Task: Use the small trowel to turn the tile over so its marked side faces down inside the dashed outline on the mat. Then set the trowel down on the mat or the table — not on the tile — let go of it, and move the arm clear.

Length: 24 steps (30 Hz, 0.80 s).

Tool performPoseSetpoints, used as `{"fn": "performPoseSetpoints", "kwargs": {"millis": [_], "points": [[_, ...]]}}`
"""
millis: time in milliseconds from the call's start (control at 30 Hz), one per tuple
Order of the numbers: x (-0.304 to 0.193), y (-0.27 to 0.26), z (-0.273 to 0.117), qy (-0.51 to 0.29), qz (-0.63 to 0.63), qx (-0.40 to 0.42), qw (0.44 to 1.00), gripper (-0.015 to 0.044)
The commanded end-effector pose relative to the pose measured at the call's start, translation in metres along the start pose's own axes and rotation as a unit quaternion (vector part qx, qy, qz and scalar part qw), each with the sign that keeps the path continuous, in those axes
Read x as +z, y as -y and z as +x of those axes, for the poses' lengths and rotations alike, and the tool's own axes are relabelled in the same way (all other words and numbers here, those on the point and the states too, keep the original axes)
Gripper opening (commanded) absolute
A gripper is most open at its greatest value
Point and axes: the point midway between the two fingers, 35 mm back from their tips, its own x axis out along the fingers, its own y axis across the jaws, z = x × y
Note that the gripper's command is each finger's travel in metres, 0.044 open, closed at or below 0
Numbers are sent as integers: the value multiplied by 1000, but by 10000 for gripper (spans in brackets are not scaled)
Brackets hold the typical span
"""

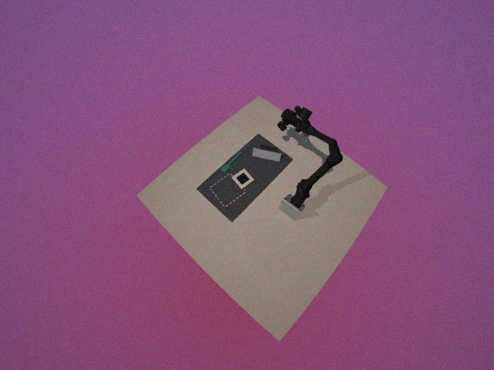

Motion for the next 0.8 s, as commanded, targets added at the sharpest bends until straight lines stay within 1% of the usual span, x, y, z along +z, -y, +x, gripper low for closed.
{"fn": "performPoseSetpoints", "kwargs": {"millis": [0,367,767], "points": [[-14,-22,12,-45,-7,45,998,100],[-58,-75,22,-179,-48,165,969,100],[-106,-115,9,-315,-116,276,901,100]]}}
